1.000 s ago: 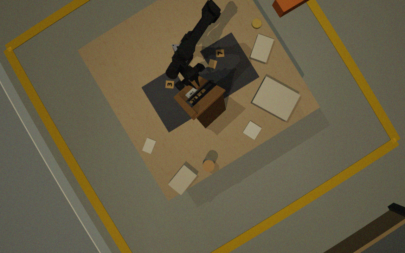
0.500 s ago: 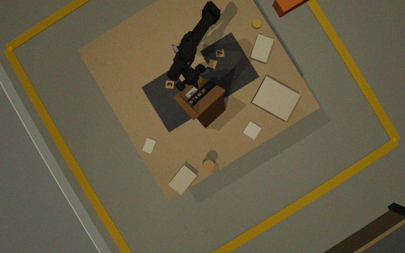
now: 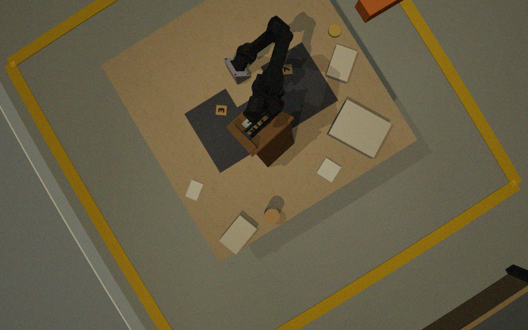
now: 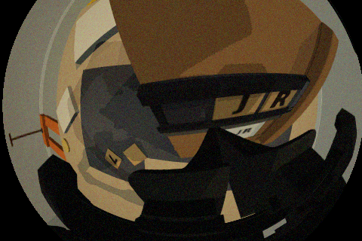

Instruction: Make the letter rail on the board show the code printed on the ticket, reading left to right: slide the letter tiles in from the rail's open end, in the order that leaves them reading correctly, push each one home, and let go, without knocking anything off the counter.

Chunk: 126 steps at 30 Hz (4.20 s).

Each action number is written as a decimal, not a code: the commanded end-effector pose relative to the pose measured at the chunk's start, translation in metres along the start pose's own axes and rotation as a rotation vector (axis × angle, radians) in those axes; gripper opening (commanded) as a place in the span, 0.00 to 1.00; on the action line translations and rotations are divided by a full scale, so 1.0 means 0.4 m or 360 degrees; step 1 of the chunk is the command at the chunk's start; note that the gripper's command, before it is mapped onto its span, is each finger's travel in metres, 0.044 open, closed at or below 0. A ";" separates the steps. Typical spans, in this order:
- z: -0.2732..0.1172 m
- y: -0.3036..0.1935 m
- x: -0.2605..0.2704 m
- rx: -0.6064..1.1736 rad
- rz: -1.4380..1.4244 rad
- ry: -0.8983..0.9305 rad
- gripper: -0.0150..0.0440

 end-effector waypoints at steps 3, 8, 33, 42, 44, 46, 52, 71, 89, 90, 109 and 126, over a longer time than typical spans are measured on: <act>-0.007 -0.003 0.001 0.0055 -0.0003 -0.0010 0.25; -0.001 0.001 0.003 0.0061 -0.0004 -0.0004 0.25; 0.024 0.026 0.004 0.0083 0.0011 0.0020 0.25; 0.035 0.034 0.005 0.0081 0.0040 0.0024 0.25; 0.038 0.036 0.005 0.0081 0.0040 0.0025 0.25; 0.040 0.038 0.005 0.0081 0.0041 0.0025 0.25; 0.046 0.042 0.005 0.0081 0.0040 0.0025 0.25; 0.050 0.044 -0.003 0.0081 0.0040 0.0025 0.25; 0.049 0.047 -0.018 0.0080 0.0040 0.0024 0.25; 0.049 0.047 -0.018 0.0080 0.0040 0.0024 0.25; 0.050 0.048 -0.034 0.0080 0.0040 0.0023 0.25; 0.020 0.022 -0.033 0.0079 0.0041 0.0021 0.25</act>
Point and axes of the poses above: the point midway between the two fingers, 35 mm back from their tips, its own z axis out along the fingers, its own x axis across the jaws, y = z × x, the point moved 1 cm from there along -z, back along the fingers, and after that the axes turned 7 degrees about z, right-handed, at the moved point
